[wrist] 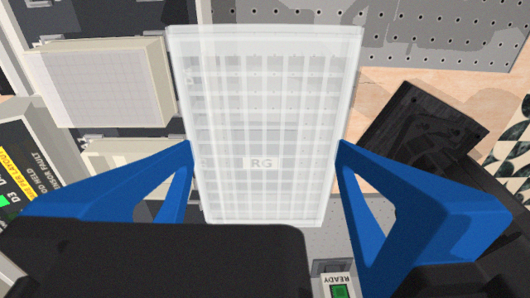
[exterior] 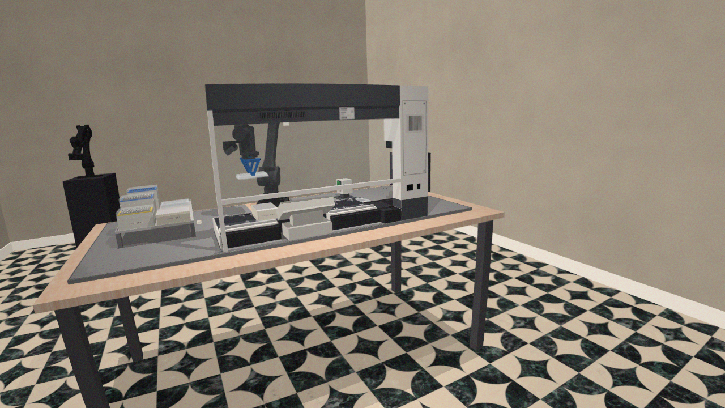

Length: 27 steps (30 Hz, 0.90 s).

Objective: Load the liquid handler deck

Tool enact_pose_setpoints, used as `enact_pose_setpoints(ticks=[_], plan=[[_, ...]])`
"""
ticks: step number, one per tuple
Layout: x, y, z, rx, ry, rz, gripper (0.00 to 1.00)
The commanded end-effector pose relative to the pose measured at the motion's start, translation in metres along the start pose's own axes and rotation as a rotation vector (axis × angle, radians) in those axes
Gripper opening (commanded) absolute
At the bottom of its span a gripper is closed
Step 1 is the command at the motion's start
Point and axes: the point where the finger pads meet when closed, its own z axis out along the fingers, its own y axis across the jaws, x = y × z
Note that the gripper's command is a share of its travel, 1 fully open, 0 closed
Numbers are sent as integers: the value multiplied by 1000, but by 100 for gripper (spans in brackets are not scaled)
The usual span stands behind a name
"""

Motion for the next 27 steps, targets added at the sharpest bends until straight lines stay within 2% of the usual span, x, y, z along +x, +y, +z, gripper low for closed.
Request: enact_pose_setpoints(ticks=[1, 2, 5, 7, 9, 11, 14, 15, 18, 19, 22, 24, 27], plan=[[5, 1, -9, -16, -14, 14, 0], [-2, 18, -33, -80, -49, 13, 0], [14, 1, -9, -17, -15, 14, 0], [18, 1, -9, -16, -14, 14, 0], [21, 5, -15, -30, -21, 14, 0], [27, 2, -9, -19, -15, 14, 0], [34, 1, -9, -17, -14, 14, 0], [35, 5, -15, -32, -20, 14, 0], [37, 6, -15, -33, -20, 14, 0], [41, 3, -9, -23, -16, 14, 0], [48, 1, -8, -17, -12, 14, 0], [51, 6, -15, -36, -18, 14, 0], [60, 1, -8, -16, -11, 14, 0]])
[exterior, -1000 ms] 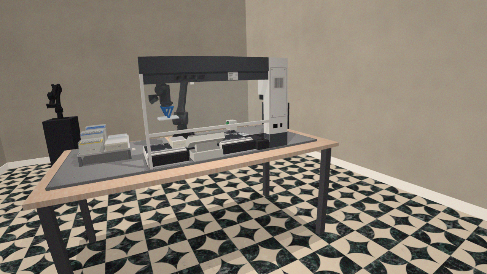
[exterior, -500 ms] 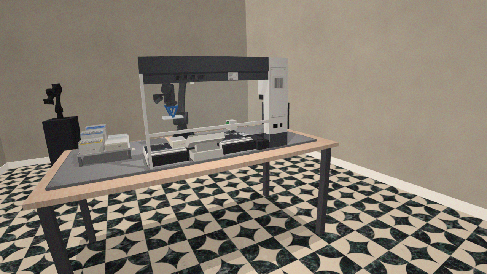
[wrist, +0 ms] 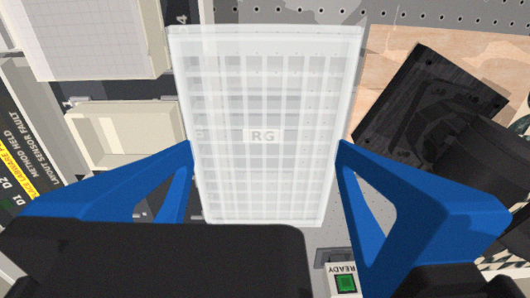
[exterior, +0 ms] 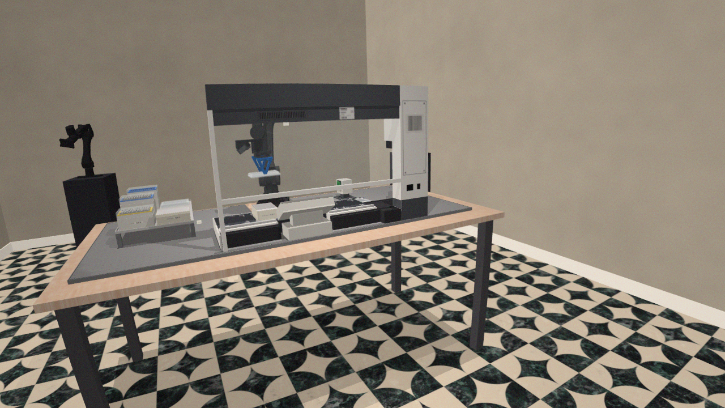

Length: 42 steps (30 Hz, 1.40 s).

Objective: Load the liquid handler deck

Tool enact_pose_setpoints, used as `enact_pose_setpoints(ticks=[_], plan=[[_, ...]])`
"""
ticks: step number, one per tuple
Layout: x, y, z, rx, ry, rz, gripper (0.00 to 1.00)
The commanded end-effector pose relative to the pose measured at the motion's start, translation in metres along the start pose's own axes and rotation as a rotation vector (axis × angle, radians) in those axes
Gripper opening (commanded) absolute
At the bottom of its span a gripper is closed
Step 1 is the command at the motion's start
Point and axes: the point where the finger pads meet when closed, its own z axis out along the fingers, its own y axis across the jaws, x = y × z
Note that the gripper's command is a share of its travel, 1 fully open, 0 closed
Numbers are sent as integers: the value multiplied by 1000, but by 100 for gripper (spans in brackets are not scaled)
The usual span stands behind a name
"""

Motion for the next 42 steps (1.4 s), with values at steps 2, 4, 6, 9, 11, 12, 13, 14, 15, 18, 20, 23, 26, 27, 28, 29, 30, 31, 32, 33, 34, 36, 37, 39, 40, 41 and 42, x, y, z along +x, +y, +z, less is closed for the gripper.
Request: enact_pose_setpoints(ticks=[2, 4, 6, 9, 11, 12, 13, 14, 15, 18, 20, 23, 26, 27, 28, 29, 30, 31, 32, 33, 34, 36, 37, 39, 40, 41, 42], plan=[[11, 3, -14, -30, -13, 17, 0], [15, 2, -10, -29, -12, 17, 0], [21, -1, -7, -14, -8, 16, 0], [19, 16, -29, -74, -22, 17, 0], [26, 9, -22, -53, -16, 17, 0], [29, 5, -16, -38, -13, 17, 0], [32, 3, -13, -29, -11, 17, 0], [34, 1, -10, -24, -9, 17, 0], [37, -1, -7, -17, -8, 17, 0], [43, 4, -14, -34, -10, 17, 0], [48, 2, -10, -28, -8, 17, 0], [55, 1, -10, -21, -7, 17, 0], [57, 5, -12, -36, -8, 17, 0], [60, 3, -11, -32, -7, 17, 0], [62, 2, -9, -27, -6, 17, 0], [65, 1, -8, -22, -5, 17, 0], [67, 1, -8, -23, -5, 17, 0], [69, 2, -11, -28, -5, 17, 0], [72, 3, -12, -29, -5, 17, 0], [74, 3, -11, -28, -5, 17, 0], [76, 3, -10, -26, -5, 17, 0], [81, 2, -9, -22, -4, 17, 0], [83, 2, -9, -20, -4, 17, 0], [88, 2, -8, -18, -4, 17, 0], [91, 3, -8, -17, -4, 17, 0], [91, 3, -8, -17, -4, 17, 0], [91, 3, -8, -17, -4, 17, 0]])
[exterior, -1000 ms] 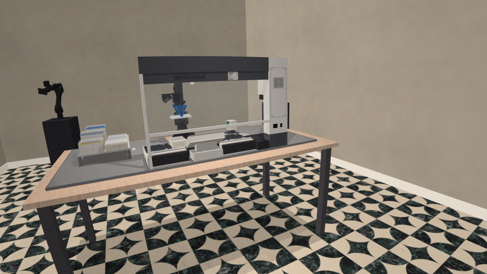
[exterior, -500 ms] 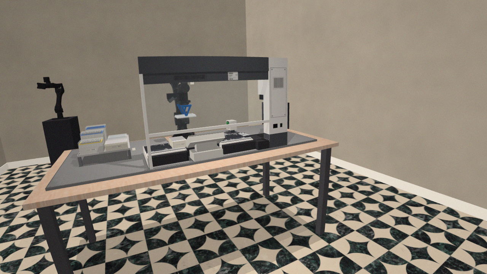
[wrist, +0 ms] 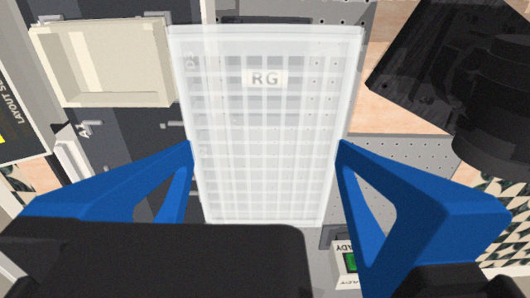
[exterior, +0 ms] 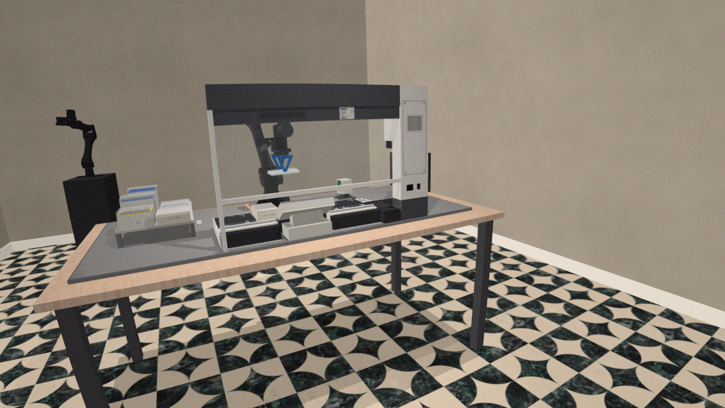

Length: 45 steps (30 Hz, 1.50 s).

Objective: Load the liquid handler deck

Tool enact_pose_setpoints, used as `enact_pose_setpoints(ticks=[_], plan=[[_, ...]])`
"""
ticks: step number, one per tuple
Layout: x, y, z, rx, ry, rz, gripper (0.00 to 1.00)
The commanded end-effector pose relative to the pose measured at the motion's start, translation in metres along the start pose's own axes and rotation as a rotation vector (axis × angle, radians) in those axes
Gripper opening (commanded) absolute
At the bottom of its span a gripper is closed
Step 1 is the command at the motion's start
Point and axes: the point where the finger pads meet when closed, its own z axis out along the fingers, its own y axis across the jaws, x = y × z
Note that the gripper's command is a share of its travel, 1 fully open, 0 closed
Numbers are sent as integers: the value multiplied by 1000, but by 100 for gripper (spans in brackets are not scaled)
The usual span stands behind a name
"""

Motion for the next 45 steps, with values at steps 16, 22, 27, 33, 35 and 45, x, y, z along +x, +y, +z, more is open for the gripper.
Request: enact_pose_setpoints(ticks=[16, 22, 27, 33, 35, 45], plan=[[35, 20, -23, -64, 9, 25, 0], [27, 9, -9, -30, 0, 46, 0], [26, 8, -9, -29, 0, 31, 0], [25, 7, -8, -29, 0, 24, 0], [25, 7, -8, -29, 0, 29, 0], [27, 10, -14, -37, 4, 24, 0]])
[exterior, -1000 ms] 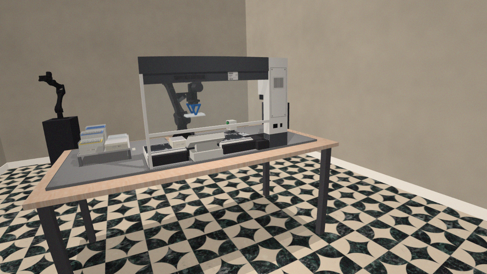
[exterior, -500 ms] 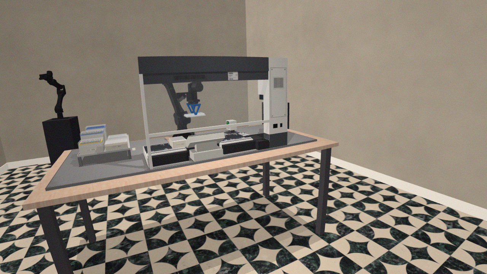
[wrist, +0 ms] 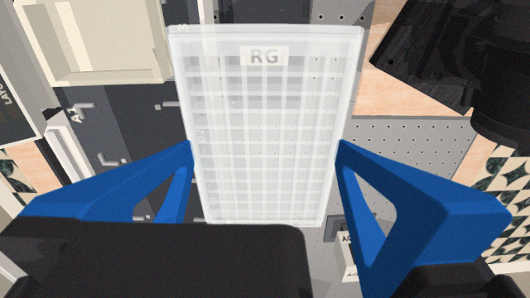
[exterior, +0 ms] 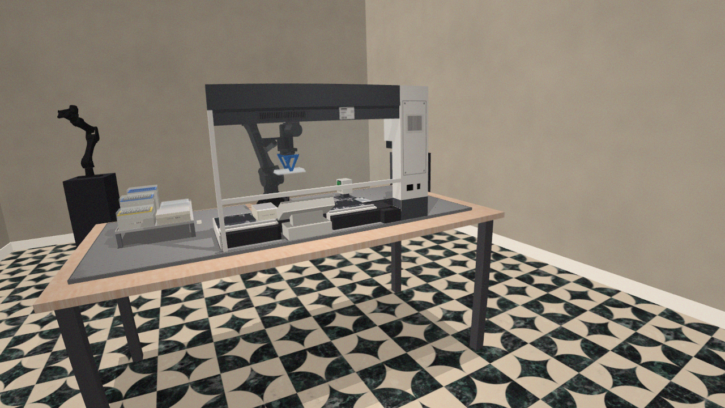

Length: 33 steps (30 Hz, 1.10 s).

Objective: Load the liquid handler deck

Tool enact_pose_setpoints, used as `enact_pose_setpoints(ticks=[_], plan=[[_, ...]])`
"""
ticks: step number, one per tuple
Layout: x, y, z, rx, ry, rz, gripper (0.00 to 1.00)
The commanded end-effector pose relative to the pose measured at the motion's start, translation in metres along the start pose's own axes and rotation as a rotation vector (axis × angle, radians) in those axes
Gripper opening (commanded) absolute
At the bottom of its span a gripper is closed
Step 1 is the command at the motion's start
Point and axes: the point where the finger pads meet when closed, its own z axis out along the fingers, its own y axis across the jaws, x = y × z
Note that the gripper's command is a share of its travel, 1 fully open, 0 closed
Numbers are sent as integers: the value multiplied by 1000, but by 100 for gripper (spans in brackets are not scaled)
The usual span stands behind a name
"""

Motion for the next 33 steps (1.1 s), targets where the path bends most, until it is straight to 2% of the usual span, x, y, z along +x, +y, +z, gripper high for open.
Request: enact_pose_setpoints(ticks=[1, 7, 8, 10, 11, 13, 15, 17, 19, 20, 24, 26, 33], plan=[[-4, 6, -8, -32, 0, 6, 0], [-1, 10, -14, -41, 4, 6, 0], [-5, 6, -8, -32, 0, 6, 0], [-5, 5, -8, -31, 0, 8, 0], [-2, 9, -14, -41, 4, 6, 0], [-2, 9, -14, -41, 4, 6, 0], [-5, 5, -7, -31, 0, 7, 0], [-2, 9, -14, -41, 4, 6, 0], [-5, 5, -7, -30, 0, 8, 0], [-2, 9, -14, -41, 4, 6, 0], [-2, 9, -14, -41, 4, 6, 0], [-5, 4, -2, -29, 0, 7, 0], [-5, 6, 14, -11, -3, 7, 0]])
